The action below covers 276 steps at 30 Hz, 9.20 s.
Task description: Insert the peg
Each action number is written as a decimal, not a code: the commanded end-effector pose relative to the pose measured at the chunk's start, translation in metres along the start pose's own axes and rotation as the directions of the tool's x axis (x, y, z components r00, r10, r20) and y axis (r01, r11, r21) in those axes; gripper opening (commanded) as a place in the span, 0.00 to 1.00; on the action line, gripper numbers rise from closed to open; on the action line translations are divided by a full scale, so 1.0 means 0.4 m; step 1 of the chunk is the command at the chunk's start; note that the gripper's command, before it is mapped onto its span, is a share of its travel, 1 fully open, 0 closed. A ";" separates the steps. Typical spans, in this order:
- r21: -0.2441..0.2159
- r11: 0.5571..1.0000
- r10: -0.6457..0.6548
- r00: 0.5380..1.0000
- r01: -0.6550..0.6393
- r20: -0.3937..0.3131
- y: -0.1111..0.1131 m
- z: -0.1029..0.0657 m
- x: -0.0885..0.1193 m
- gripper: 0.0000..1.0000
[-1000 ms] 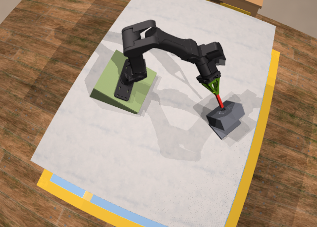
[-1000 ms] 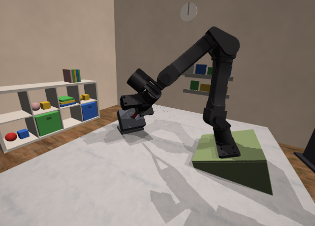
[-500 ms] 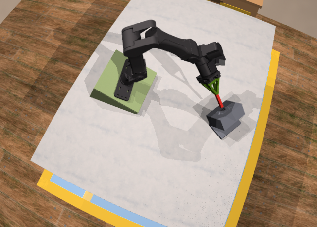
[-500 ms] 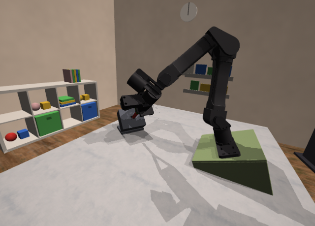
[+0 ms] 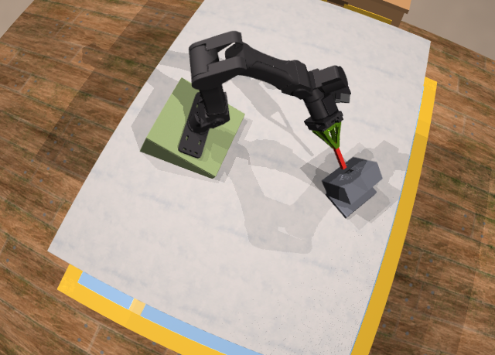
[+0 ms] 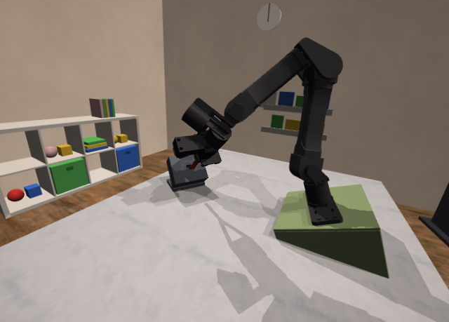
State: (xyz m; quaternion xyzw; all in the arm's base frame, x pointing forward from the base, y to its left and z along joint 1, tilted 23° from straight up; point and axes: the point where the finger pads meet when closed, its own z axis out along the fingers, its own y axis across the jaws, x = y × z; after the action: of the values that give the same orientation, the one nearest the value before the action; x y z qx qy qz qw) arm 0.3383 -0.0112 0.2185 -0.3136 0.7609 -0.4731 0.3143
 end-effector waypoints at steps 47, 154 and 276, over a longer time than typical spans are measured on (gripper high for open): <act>0.019 0.999 0.035 0.999 -0.036 0.013 -0.023 -0.046 -0.005 0.00; 0.019 0.999 0.035 0.999 -0.035 0.013 -0.025 -0.048 -0.009 0.00; 0.017 0.998 0.059 0.998 -0.060 0.015 -0.030 0.009 -0.033 1.00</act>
State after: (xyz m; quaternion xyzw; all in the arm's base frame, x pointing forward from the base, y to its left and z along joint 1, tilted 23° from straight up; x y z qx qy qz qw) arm 0.3600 -0.0102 0.2157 -0.3069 0.7572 -0.4681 0.3366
